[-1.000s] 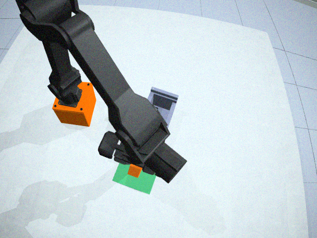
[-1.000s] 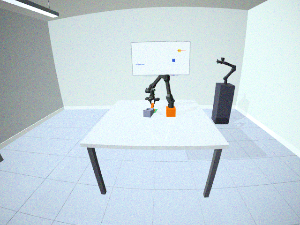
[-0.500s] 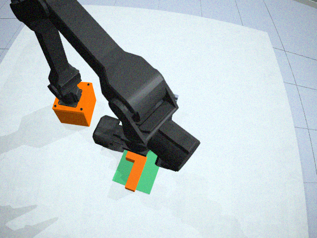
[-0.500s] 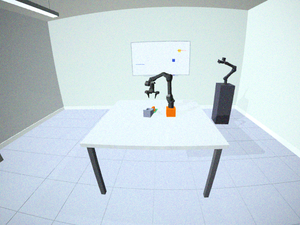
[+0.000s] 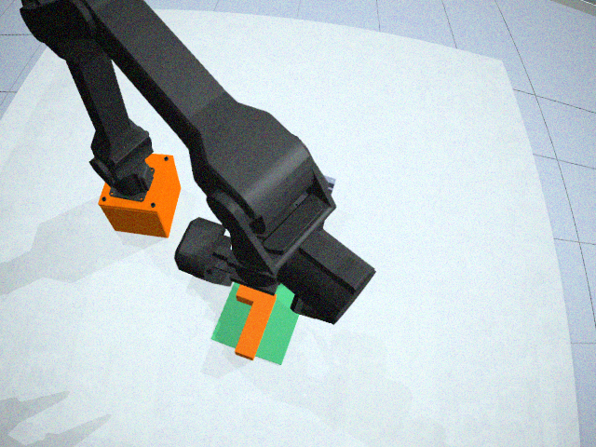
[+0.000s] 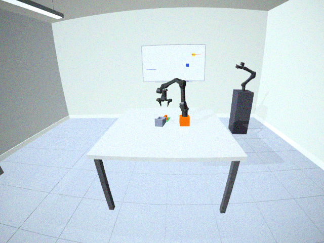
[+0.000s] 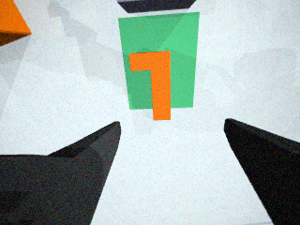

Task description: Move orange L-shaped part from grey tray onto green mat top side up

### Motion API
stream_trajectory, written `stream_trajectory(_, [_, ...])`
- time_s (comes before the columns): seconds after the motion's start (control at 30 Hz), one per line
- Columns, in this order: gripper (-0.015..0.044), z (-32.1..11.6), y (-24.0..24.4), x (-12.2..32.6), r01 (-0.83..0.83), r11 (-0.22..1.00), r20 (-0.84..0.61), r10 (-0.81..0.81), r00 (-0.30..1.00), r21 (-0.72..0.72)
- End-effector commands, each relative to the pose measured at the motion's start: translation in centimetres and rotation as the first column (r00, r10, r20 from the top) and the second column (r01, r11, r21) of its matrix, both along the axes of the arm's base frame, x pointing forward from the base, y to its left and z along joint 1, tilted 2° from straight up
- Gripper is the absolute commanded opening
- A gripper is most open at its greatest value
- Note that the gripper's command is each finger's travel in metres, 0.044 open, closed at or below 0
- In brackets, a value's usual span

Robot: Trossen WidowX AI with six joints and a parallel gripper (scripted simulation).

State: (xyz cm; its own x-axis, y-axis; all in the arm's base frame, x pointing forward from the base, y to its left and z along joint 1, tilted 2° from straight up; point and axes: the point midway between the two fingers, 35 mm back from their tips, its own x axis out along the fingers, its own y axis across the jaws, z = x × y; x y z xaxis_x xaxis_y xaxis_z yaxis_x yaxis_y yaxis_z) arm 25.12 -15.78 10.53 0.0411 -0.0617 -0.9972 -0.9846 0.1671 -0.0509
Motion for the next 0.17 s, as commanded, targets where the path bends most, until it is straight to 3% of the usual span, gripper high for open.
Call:
stream_trajectory(0.0, [0.0400, 0.02, -0.03, 0.03, 0.000, 1.000, 0.002, 0.000, 1.000, -0.001])
stream_trajectory(0.13, [0.0400, 0.02, -0.03, 0.03, 0.000, 1.000, 0.002, 0.000, 1.000, -0.001])
